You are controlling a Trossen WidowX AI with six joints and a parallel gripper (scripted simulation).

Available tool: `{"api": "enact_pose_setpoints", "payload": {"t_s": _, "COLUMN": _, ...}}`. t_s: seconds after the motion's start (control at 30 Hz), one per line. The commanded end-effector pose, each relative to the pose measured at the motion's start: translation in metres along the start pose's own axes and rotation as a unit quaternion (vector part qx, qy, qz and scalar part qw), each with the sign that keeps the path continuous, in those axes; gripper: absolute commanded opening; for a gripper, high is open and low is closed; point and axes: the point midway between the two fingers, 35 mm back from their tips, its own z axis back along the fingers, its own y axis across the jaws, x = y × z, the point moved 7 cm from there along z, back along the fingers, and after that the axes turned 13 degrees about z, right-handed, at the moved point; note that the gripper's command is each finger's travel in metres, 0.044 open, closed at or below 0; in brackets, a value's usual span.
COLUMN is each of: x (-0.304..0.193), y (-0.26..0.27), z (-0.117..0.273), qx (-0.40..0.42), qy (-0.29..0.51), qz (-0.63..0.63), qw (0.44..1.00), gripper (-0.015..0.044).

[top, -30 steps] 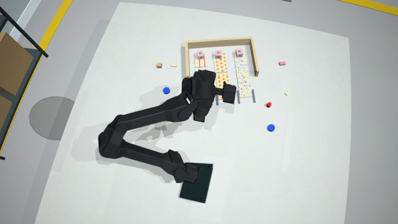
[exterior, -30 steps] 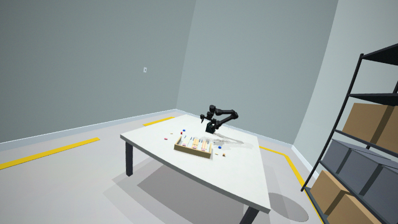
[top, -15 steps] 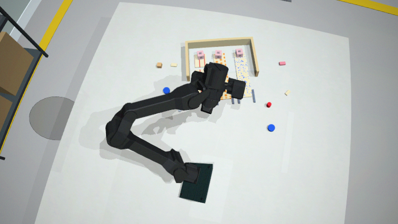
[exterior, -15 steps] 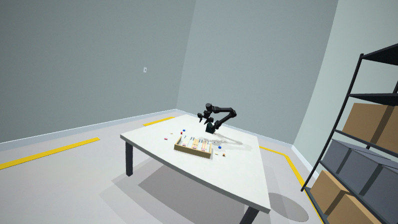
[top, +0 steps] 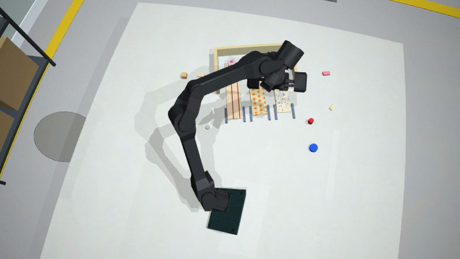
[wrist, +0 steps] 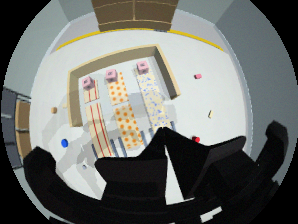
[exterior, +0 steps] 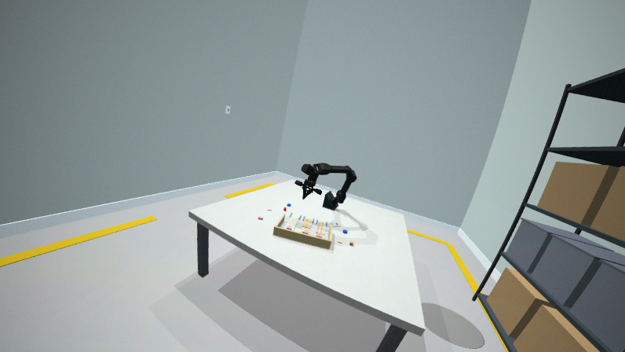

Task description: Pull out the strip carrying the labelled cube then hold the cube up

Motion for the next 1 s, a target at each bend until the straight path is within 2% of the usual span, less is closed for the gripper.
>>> {"api": "enact_pose_setpoints", "payload": {"t_s": 0.0, "x": 0.004, "y": -0.014, "z": -0.021, "qx": 0.025, "qy": 0.051, "qz": 0.027, "qw": 0.998, "gripper": 0.0}}
{"api": "enact_pose_setpoints", "payload": {"t_s": 0.33, "x": -0.004, "y": -0.035, "z": -0.08, "qx": 0.117, "qy": 0.172, "qz": 0.096, "qw": 0.973, "gripper": 0.0}}
{"api": "enact_pose_setpoints", "payload": {"t_s": 0.97, "x": -0.012, "y": -0.031, "z": -0.103, "qx": 0.119, "qy": 0.173, "qz": 0.097, "qw": 0.973, "gripper": 0.0}}
